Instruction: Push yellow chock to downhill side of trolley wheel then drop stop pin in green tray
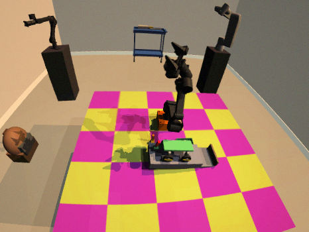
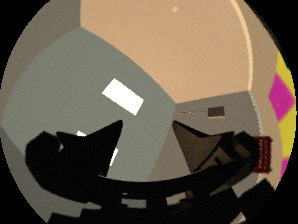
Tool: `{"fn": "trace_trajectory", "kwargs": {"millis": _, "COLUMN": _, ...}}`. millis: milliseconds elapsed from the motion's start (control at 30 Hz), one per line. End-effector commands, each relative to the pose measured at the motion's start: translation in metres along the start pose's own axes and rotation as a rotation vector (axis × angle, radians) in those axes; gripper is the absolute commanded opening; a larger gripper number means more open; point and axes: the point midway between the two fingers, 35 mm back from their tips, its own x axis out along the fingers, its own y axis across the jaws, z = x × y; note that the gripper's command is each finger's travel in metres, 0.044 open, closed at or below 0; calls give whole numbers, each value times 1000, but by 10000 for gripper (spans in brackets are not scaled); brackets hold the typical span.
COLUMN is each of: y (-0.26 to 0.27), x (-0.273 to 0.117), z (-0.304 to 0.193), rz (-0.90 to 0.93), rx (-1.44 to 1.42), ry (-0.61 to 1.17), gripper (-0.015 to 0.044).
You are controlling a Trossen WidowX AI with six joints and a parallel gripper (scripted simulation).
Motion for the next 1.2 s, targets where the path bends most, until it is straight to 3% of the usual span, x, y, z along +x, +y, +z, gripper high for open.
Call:
{"fn": "trace_trajectory", "kwargs": {"millis": 0, "y": 1, "x": 0, "z": 1, "rz": 4, "rx": -2, "ry": -1, "gripper": 374}}
{"fn": "trace_trajectory", "kwargs": {"millis": 233, "y": 33, "x": 9, "z": 24, "rz": 150, "rx": -5, "ry": -54, "gripper": 190}}
{"fn": "trace_trajectory", "kwargs": {"millis": 667, "y": 124, "x": -4, "z": 62, "rz": 523, "rx": 144, "ry": -101, "gripper": 190}}
{"fn": "trace_trajectory", "kwargs": {"millis": 1167, "y": 224, "x": -74, "z": 65, "rz": 1009, "rx": 266, "ry": 65, "gripper": 190}}
